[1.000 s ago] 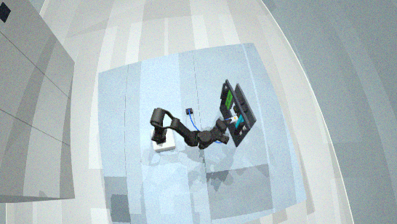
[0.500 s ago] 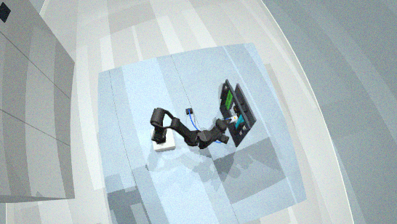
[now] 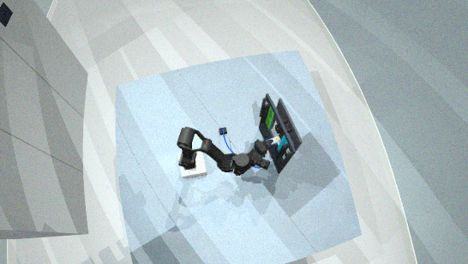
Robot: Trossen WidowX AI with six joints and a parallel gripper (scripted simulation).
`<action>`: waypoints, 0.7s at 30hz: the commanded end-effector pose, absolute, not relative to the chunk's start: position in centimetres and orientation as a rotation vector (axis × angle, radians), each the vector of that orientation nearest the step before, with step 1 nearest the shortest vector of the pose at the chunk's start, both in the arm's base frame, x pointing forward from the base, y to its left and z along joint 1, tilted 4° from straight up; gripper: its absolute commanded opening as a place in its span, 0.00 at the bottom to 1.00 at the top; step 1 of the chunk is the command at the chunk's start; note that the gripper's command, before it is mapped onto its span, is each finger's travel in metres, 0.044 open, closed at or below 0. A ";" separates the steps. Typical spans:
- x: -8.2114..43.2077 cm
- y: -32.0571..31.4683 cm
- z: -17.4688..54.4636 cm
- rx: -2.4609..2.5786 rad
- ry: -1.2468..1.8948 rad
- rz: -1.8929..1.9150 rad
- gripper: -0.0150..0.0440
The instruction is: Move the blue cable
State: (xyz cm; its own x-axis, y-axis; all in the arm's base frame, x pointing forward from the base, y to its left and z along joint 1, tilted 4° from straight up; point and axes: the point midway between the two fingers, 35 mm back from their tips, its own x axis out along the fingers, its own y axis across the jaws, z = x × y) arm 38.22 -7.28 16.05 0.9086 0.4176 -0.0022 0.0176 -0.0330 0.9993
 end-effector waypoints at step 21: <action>38.8 -7.3 16.2 1.581 0.339 0.333 0.25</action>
